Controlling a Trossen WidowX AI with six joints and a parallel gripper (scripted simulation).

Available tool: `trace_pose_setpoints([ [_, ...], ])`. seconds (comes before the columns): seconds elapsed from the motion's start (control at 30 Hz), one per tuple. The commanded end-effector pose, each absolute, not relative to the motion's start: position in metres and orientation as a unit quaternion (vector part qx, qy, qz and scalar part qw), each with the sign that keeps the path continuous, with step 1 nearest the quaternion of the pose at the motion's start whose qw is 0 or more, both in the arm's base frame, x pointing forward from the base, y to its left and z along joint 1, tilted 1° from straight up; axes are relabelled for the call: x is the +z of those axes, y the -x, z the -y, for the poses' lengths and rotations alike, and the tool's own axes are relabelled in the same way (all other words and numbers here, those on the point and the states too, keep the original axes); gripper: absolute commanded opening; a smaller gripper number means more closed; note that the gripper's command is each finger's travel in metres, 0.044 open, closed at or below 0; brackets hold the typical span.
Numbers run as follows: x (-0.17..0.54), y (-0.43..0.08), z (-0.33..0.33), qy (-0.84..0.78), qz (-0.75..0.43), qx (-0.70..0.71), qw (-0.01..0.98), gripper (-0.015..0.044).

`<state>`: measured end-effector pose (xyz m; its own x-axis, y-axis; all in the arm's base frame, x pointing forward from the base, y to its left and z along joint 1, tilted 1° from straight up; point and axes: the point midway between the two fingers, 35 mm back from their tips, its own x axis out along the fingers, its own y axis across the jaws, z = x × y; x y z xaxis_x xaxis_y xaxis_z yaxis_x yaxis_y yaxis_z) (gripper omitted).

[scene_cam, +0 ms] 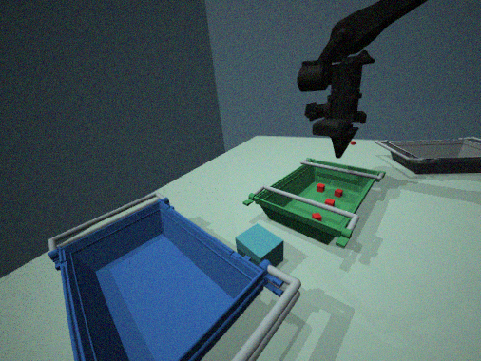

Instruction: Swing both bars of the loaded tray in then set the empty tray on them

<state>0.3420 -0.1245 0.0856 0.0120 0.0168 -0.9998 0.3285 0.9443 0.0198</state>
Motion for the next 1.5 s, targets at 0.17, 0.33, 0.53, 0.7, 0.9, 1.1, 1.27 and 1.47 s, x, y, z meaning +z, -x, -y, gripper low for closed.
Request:
trace_pose_setpoints([
  [0.17,0.086,-0.342,0.125,-0.124,-0.694,-0.111,0.700,0.0000],
  [0.33,0.086,-0.342,0.125,-0.124,-0.694,-0.111,0.700,0.0000],
  [0.53,0.086,-0.342,0.125,-0.124,-0.694,-0.111,0.700,0.0000],
  [0.7,0.086,-0.342,0.125,-0.124,-0.694,-0.111,0.700,0.0000],
  [0.9,0.086,-0.342,0.125,-0.124,-0.694,-0.111,0.700,0.0052],
  [1.1,0.091,-0.343,0.125,-0.124,-0.694,-0.111,0.700,0.0210],
  [1.27,0.133,-0.343,0.126,-0.124,-0.694,-0.111,0.700,0.0341],
  [1.47,0.135,-0.328,0.147,-0.114,-0.701,-0.099,0.697,0.0440],
])
